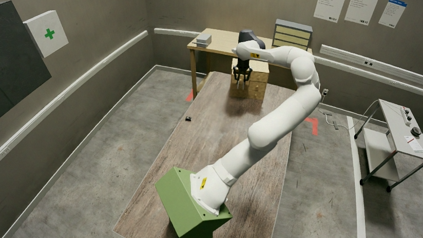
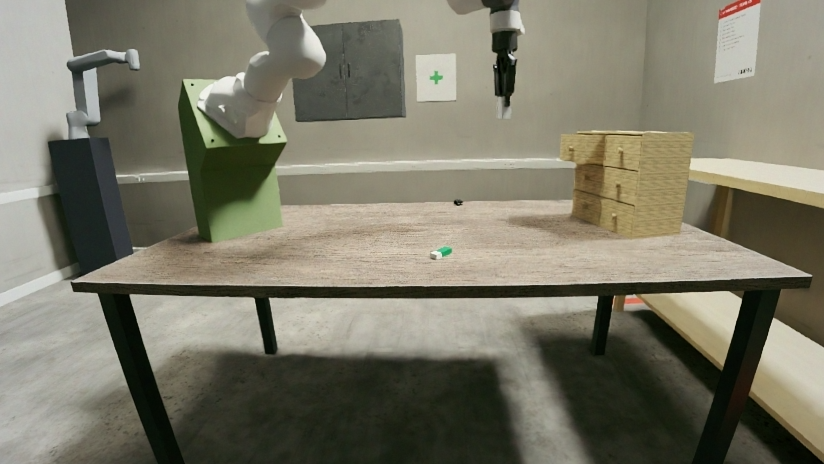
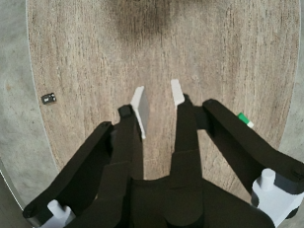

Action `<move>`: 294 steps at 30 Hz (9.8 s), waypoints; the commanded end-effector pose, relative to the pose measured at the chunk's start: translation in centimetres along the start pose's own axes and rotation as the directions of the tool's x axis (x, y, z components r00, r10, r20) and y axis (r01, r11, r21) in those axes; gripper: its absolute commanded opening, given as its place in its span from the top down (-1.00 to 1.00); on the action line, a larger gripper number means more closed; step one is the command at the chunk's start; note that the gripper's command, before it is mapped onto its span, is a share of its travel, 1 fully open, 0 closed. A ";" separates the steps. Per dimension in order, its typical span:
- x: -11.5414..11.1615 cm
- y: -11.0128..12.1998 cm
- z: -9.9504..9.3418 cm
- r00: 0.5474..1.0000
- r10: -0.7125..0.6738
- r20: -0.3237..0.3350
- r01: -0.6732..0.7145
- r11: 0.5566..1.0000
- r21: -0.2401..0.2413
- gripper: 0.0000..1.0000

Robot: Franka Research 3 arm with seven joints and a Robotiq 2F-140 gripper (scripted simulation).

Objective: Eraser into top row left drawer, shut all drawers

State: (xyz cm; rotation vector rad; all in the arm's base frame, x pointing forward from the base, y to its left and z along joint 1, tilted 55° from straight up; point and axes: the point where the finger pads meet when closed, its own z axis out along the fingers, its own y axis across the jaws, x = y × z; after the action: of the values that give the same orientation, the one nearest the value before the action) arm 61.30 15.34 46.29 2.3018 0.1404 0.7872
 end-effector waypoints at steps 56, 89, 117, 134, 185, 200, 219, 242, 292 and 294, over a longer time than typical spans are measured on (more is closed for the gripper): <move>-1.1 6.7 6.3 0.920 0.392 -0.024 -0.392 0.919 -0.044 0.44; -3.9 12.8 12.3 0.684 0.727 -0.064 -0.730 0.681 -0.056 0.44; -8.0 17.6 17.3 0.348 0.933 -0.092 -0.938 0.346 -0.036 0.44; -11.0 19.8 19.9 0.120 0.988 -0.096 -0.993 0.119 -0.017 0.44; -20.1 22.9 25.2 -0.502 0.863 -0.049 -0.865 -0.502 0.022 0.44; -22.3 22.9 26.0 -0.626 0.779 -0.030 -0.780 -0.626 0.020 0.44; -23.8 22.8 26.4 -0.708 0.706 -0.014 -0.706 -0.708 0.014 0.44; -25.0 22.6 26.7 -0.766 0.643 -0.003 -0.643 -0.766 0.008 0.44; -25.4 22.6 26.8 -0.782 0.624 0.001 -0.624 -0.782 0.006 0.38; -25.4 22.6 26.8 -0.782 0.624 0.001 -0.624 -0.782 0.006 0.38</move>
State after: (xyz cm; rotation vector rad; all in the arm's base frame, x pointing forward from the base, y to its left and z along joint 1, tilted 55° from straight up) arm 53.62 -24.90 32.67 1.2207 -2.8943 1.5147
